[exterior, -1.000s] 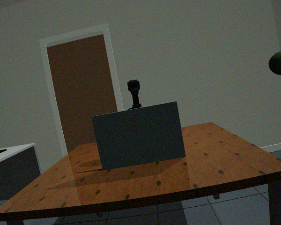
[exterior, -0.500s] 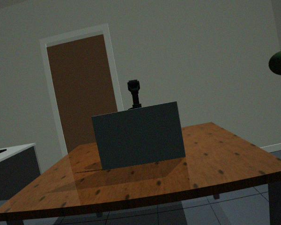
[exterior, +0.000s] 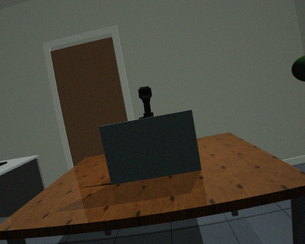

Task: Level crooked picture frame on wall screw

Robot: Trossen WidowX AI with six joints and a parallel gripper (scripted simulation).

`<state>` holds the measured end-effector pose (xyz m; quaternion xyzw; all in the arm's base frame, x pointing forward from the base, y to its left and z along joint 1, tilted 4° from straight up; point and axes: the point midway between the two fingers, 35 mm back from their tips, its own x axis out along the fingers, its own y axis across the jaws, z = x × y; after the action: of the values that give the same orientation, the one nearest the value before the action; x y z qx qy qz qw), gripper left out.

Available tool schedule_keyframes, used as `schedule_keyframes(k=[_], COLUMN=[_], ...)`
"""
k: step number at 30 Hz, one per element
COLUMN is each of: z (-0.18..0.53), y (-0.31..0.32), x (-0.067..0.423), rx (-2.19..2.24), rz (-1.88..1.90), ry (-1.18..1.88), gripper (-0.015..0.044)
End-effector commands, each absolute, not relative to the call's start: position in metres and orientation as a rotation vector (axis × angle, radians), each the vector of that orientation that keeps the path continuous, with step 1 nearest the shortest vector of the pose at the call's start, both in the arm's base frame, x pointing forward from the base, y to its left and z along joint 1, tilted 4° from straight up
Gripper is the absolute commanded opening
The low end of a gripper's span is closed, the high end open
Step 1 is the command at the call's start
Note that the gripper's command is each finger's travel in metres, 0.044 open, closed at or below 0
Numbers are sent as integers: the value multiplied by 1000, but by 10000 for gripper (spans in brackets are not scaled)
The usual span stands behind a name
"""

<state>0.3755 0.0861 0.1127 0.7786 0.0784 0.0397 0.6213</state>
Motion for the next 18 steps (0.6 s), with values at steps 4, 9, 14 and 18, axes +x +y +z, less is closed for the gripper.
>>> schedule_keyframes(k=[4,9,14,18], z=[117,119,120,121], y=[85,85,85,84], x=[376,376,376,376], rx=[1785,1785,1785,1785], rz=[97,97,97,97], ry=[175,175,175,175], gripper=[0,0,0,0])
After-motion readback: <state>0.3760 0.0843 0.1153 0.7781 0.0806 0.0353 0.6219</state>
